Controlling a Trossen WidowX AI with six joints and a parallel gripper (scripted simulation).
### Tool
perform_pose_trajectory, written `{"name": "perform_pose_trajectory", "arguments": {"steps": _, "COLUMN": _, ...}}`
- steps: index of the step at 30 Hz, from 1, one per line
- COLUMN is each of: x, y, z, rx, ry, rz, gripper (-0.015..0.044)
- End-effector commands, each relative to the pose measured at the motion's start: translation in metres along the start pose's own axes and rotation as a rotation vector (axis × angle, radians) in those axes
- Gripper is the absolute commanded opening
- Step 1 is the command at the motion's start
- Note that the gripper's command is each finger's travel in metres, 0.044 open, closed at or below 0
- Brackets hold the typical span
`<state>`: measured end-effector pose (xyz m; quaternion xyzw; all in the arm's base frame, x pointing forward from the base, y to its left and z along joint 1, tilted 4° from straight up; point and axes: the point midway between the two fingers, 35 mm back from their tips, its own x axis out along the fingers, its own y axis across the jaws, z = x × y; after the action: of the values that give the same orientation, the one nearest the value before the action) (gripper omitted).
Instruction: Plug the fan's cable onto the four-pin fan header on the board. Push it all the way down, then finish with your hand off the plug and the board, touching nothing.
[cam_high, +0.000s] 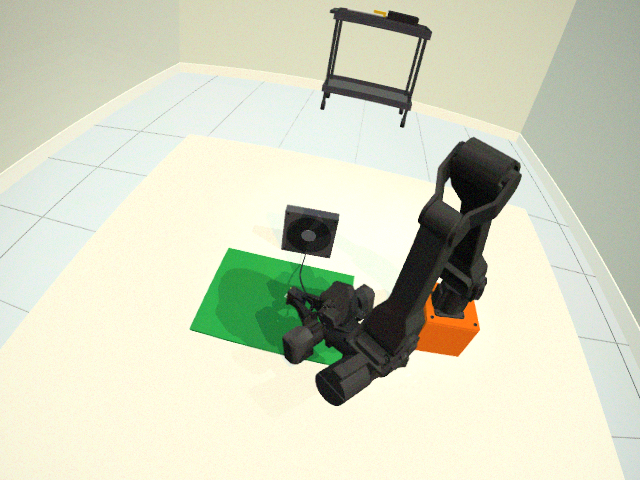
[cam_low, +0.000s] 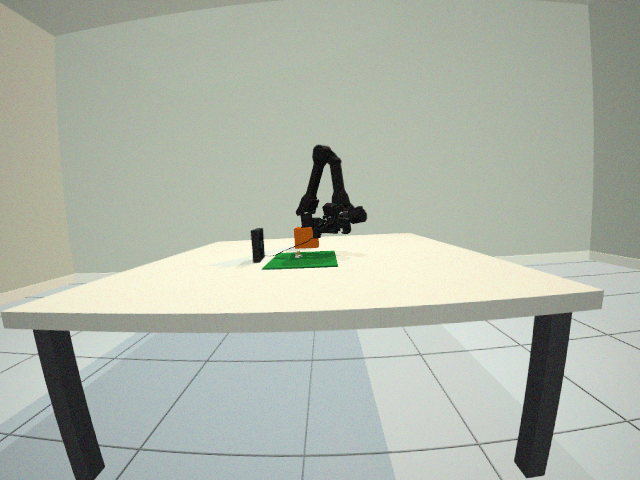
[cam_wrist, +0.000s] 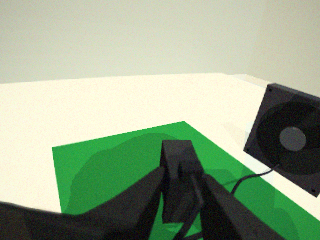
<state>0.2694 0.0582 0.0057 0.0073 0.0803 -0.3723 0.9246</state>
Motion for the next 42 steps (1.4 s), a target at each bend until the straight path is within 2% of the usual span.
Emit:
{"name": "perform_pose_trajectory", "arguments": {"steps": 1, "x": 0.001, "y": 0.001, "z": -0.003, "rx": 0.006, "ry": -0.004, "rz": 0.0, "gripper": 0.0}}
{"name": "perform_pose_trajectory", "arguments": {"steps": 42, "x": 0.008, "y": 0.001, "z": -0.039, "rx": 0.006, "ry": -0.004, "rz": 0.0, "gripper": 0.0}}
